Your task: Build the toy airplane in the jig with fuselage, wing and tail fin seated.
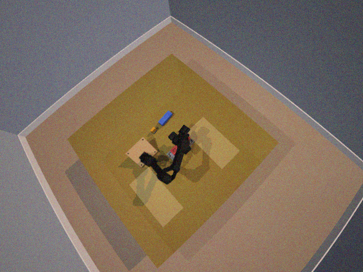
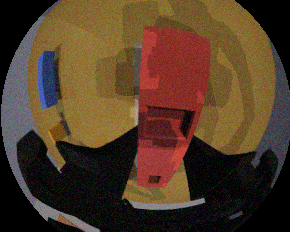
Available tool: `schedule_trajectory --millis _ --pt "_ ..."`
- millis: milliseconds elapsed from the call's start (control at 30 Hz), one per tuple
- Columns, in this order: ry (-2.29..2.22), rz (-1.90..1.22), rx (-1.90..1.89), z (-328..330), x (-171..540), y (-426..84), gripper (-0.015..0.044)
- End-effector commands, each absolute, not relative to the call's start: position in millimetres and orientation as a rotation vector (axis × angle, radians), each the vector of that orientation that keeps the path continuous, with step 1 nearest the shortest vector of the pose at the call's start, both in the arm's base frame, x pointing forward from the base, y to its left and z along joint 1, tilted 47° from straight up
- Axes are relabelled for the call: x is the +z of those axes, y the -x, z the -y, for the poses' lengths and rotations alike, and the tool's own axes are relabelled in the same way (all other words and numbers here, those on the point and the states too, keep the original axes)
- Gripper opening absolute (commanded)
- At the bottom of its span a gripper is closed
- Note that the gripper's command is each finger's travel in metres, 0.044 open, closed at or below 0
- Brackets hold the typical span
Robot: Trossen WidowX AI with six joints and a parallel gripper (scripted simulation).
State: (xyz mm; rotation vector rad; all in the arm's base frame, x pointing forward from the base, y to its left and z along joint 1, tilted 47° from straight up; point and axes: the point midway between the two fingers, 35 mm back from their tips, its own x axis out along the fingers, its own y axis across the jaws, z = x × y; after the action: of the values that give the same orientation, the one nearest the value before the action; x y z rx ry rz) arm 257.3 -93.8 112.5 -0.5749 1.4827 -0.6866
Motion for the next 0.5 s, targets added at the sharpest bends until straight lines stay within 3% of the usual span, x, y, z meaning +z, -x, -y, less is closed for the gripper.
schedule_trajectory --millis 0,300,467 --pt "0.585 -1.488 -0.687 98.5 107.5 -254.9 0.0195" --pt "0.586 -1.488 -0.689 105.0 101.8 -253.9 0.0195" --pt "0.576 -1.484 -0.689 104.0 103.7 -255.5 0.0161"
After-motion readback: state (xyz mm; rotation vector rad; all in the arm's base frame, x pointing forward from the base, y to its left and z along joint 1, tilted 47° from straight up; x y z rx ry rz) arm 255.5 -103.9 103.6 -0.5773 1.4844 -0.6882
